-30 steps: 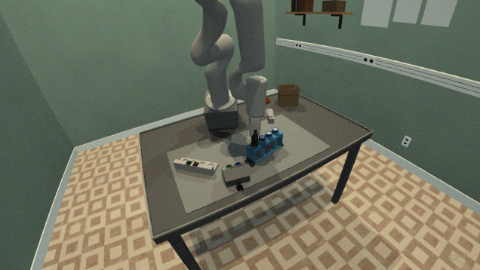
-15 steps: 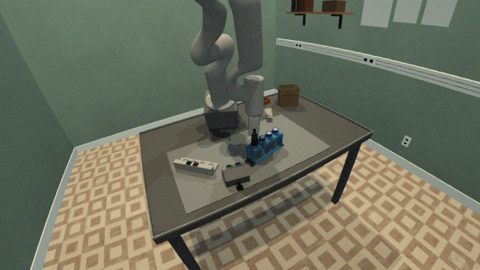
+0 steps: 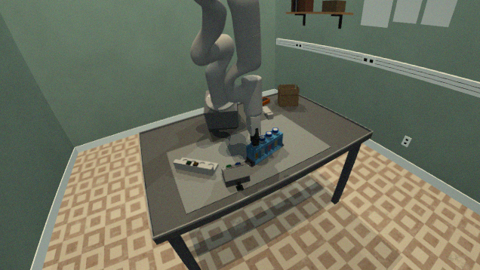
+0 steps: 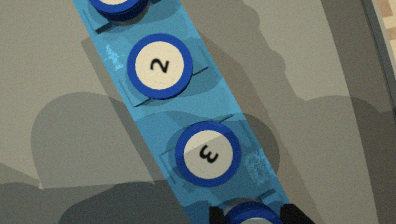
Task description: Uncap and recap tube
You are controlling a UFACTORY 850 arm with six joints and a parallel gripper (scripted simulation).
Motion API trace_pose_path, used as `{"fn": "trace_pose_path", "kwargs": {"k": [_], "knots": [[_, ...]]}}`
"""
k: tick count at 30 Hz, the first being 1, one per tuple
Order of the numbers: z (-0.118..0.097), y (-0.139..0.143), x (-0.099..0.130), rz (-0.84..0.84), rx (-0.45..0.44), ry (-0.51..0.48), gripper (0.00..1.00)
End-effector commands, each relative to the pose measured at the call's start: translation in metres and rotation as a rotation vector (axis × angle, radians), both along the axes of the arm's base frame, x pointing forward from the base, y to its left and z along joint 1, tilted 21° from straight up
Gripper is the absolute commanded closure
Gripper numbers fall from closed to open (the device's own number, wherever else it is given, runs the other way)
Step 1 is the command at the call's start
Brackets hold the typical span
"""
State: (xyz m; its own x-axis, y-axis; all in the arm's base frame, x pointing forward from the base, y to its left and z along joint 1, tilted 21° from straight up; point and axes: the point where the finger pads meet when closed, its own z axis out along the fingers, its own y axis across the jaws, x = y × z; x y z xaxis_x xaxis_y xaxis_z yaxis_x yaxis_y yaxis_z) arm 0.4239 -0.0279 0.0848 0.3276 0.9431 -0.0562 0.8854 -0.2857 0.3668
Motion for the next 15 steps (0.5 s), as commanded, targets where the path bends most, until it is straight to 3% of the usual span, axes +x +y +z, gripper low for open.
{"fn": "trace_pose_path", "kwargs": {"k": [1, 3, 15], "knots": [[0.0005, 0.0001, 0.0004, 0.235, -0.092, 0.06, 1.0], [0.0005, 0.0001, 0.0004, 0.235, -0.092, 0.06, 1.0], [0.0008, 0.0001, 0.0003, 0.734, -0.263, 0.151, 1.0]]}}
